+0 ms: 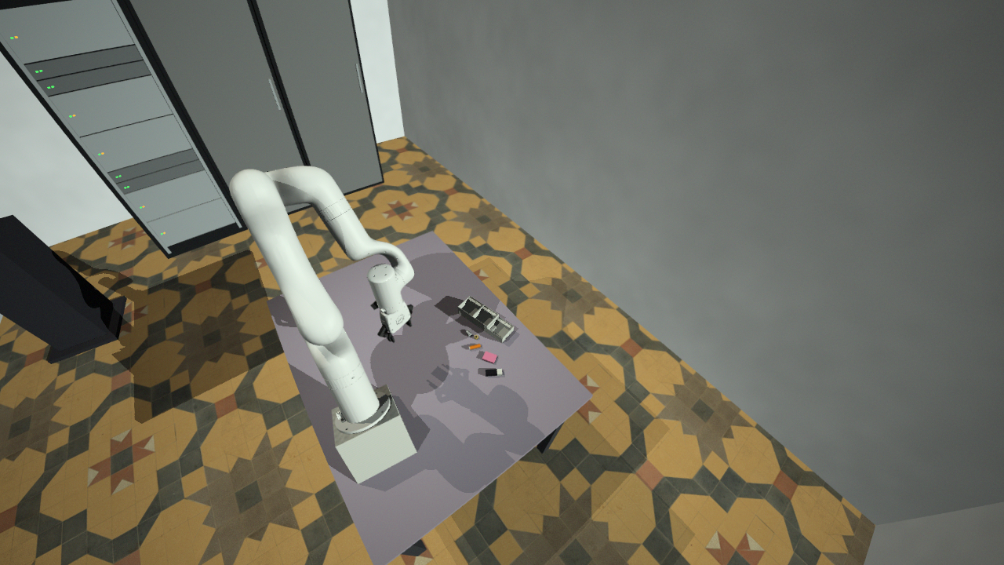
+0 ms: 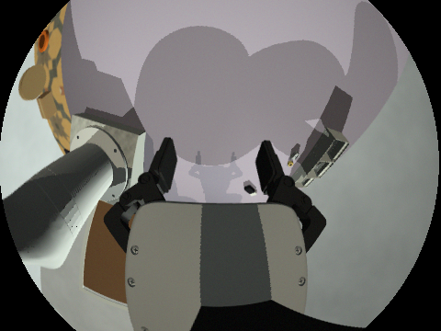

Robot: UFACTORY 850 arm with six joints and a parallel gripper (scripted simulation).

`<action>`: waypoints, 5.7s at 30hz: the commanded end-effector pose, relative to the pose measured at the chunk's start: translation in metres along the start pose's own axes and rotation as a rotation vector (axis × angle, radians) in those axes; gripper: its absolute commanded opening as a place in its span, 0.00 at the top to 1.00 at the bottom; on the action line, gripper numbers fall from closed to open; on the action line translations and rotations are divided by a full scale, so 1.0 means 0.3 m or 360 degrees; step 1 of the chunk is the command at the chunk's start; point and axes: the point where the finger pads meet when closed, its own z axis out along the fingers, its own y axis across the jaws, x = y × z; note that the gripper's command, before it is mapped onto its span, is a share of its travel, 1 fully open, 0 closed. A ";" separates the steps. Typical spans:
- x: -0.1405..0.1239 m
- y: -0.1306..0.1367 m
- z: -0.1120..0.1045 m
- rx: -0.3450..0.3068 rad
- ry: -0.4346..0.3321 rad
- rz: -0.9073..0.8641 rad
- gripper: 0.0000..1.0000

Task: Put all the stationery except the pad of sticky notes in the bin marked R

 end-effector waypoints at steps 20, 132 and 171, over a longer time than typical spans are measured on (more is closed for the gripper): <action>-0.048 0.074 -0.209 -0.0010 0.0000 0.0226 0.93; -0.837 0.993 0.161 0.0040 0.0025 0.2646 0.93; -0.828 1.078 0.418 0.0040 0.0025 0.2646 0.93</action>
